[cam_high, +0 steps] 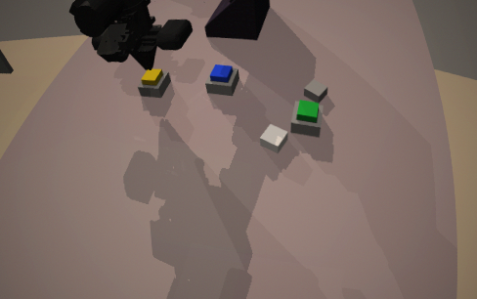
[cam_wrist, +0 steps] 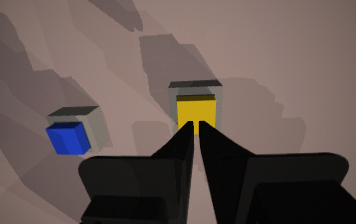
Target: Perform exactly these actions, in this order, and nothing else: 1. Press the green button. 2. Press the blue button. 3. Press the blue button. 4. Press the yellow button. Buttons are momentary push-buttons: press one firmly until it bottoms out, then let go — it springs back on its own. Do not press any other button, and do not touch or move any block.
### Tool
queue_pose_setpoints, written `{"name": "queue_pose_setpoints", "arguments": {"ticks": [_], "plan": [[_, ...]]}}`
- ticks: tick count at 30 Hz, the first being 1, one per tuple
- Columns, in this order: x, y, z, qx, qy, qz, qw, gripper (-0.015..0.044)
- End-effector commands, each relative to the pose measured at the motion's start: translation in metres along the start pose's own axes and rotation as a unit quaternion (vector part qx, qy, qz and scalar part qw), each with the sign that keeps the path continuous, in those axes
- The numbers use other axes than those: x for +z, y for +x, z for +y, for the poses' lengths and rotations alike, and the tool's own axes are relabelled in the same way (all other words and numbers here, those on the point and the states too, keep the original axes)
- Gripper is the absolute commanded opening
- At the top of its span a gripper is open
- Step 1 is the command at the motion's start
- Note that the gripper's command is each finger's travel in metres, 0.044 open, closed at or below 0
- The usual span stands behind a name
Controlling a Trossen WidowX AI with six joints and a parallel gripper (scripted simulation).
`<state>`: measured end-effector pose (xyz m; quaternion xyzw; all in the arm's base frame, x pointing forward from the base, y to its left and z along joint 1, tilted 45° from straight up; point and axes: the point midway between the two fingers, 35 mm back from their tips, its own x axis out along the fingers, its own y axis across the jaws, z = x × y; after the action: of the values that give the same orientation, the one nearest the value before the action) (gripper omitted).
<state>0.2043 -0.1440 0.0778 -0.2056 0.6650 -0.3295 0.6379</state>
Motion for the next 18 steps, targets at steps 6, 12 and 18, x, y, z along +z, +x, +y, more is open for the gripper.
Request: {"name": "queue_pose_setpoints", "arguments": {"ticks": [6, 12, 18], "plan": [[-0.001, 0.014, -0.001, -0.003, -0.002, 0.002, 1.000, 0.0020], [-0.002, 0.023, -0.001, -0.004, -0.002, 0.002, 1.000, 0.0020], [-0.002, 0.026, -0.001, -0.004, -0.002, 0.002, 1.000, 0.0020]]}}
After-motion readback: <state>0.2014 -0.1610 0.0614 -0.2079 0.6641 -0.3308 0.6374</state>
